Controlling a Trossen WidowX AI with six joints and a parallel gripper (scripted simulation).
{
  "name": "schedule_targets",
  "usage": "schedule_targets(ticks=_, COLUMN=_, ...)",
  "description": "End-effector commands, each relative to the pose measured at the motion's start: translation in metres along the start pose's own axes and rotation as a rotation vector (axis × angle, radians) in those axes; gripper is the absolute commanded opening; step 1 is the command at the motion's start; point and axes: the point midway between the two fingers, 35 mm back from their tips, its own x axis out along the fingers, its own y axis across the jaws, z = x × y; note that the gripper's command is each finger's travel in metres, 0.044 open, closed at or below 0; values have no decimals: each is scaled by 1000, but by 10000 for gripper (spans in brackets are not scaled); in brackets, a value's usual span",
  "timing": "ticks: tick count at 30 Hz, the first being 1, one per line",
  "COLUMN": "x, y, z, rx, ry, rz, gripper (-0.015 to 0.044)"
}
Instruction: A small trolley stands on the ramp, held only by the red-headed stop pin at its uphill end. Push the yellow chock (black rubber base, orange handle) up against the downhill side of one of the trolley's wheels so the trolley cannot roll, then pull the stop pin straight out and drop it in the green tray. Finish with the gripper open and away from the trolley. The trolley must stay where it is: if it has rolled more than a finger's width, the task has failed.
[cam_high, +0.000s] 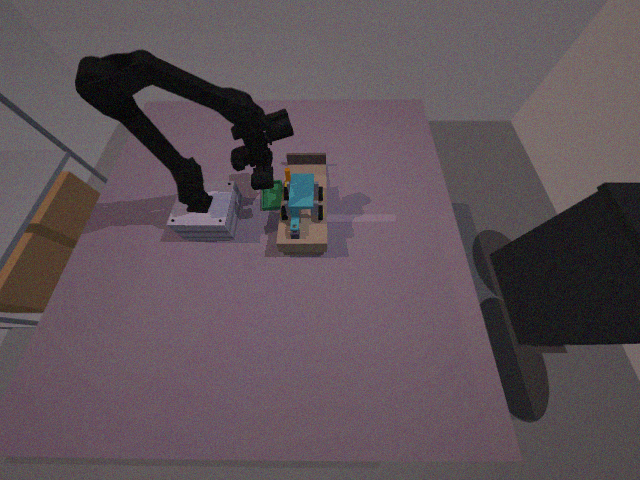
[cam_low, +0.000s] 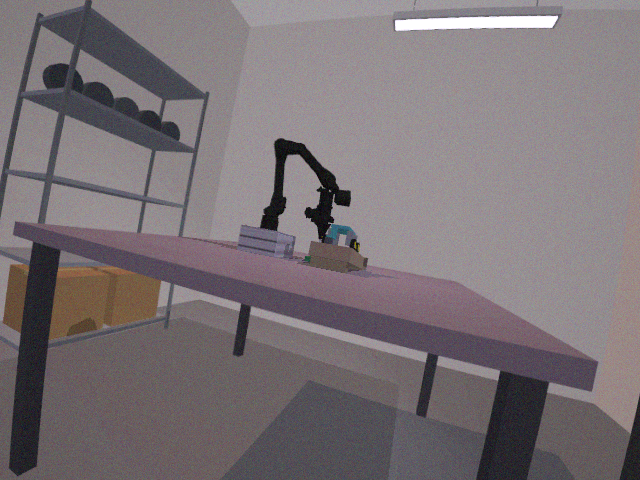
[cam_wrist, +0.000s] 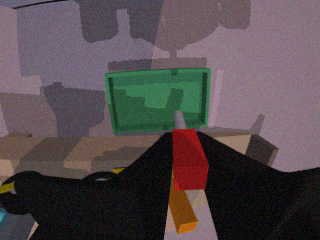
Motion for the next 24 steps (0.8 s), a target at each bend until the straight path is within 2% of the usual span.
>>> schedule_targets(ticks=1, x=13, y=-3, z=1, rx=-4, ry=-5, rz=-49, gripper=0)
schedule_targets(ticks=11, x=47, y=-17, z=2, rx=-4, ry=-5, rz=-57, gripper=0)
schedule_targets(ticks=16, x=52, y=-19, z=2, rx=-4, ry=-5, rz=-57, gripper=0)
schedule_targets(ticks=23, x=52, y=-15, z=2, rx=-4, ry=-5, rz=-57, gripper=184)
schedule_targets(ticks=24, x=52, y=-14, z=2, rx=-4, ry=-5, rz=-57, gripper=190)
